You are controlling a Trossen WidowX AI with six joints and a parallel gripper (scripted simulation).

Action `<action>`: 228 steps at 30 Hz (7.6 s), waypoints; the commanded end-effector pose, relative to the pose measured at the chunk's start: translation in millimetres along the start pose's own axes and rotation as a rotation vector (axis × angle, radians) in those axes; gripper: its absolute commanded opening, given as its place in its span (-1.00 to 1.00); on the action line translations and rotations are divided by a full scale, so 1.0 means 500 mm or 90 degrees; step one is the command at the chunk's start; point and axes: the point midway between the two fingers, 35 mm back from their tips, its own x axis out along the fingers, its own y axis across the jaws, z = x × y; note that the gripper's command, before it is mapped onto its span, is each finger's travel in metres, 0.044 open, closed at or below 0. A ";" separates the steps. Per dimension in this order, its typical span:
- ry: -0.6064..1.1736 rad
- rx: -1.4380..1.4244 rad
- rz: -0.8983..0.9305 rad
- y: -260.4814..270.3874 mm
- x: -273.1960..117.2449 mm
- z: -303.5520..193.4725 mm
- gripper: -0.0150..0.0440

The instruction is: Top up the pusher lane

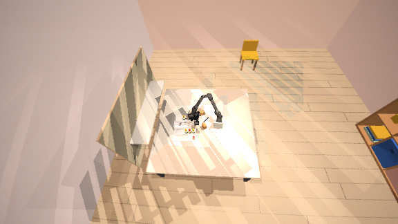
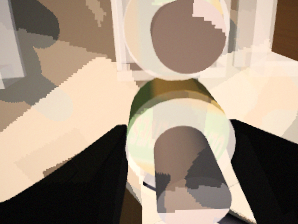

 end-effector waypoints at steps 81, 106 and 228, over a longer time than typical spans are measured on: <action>-0.005 0.002 -0.001 -0.006 -0.008 0.084 -0.49; -0.005 0.002 -0.001 -0.008 -0.011 0.100 -0.49; -0.005 0.002 -0.002 -0.007 0.033 0.100 -0.49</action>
